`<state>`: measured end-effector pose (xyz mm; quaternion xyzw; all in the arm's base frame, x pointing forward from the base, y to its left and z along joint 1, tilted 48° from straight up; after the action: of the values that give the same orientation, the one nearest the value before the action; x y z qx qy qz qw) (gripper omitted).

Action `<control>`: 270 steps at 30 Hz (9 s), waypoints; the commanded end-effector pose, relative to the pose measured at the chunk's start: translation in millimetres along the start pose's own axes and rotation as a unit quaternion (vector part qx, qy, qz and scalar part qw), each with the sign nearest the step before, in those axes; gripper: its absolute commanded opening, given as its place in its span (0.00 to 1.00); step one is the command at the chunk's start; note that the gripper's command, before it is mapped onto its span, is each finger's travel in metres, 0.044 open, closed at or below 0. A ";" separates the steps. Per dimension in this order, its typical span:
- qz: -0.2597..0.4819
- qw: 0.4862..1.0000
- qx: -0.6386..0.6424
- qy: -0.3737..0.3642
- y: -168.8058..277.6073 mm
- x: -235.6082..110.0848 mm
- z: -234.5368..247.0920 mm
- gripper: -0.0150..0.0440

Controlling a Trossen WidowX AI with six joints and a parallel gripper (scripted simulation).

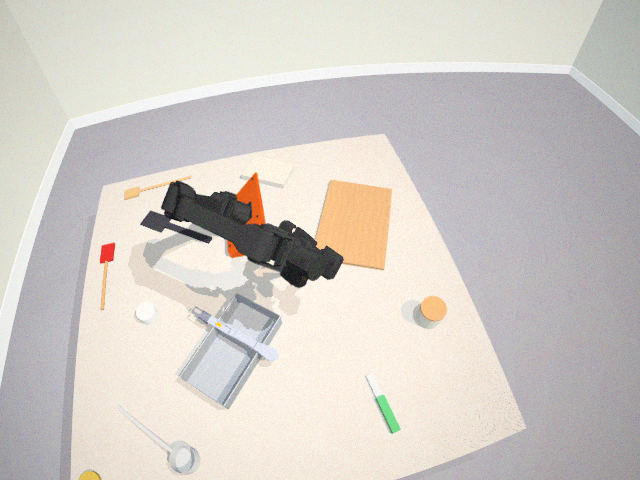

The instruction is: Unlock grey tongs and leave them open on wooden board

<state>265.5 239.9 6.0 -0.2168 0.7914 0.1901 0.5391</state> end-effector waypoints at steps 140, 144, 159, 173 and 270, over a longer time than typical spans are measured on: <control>-0.249 0.756 0.598 -0.094 -248.2 -114.1 -100.8 0.00; -0.269 0.749 0.594 -0.117 -245.7 -111.9 -102.0 0.00; -0.332 0.719 0.581 -0.191 -235.9 -104.9 -108.8 0.00; -0.336 0.750 0.542 -0.177 -231.5 -104.4 -101.1 0.00; -0.048 0.218 -0.908 0.355 -72.5 -0.1 30.7 0.00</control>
<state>330.5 188.4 -6.1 -0.6615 0.2233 0.6443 -0.3123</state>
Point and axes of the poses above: the point midway between the two fingers, 35 mm back from their tips, its own x axis out along the fingers, its own z axis across the jaws, y = z × x, the point moved 5 cm from there along -x, back along the fingers, and after that the axes turned 1 degree about -x, right-handed, at the moved point
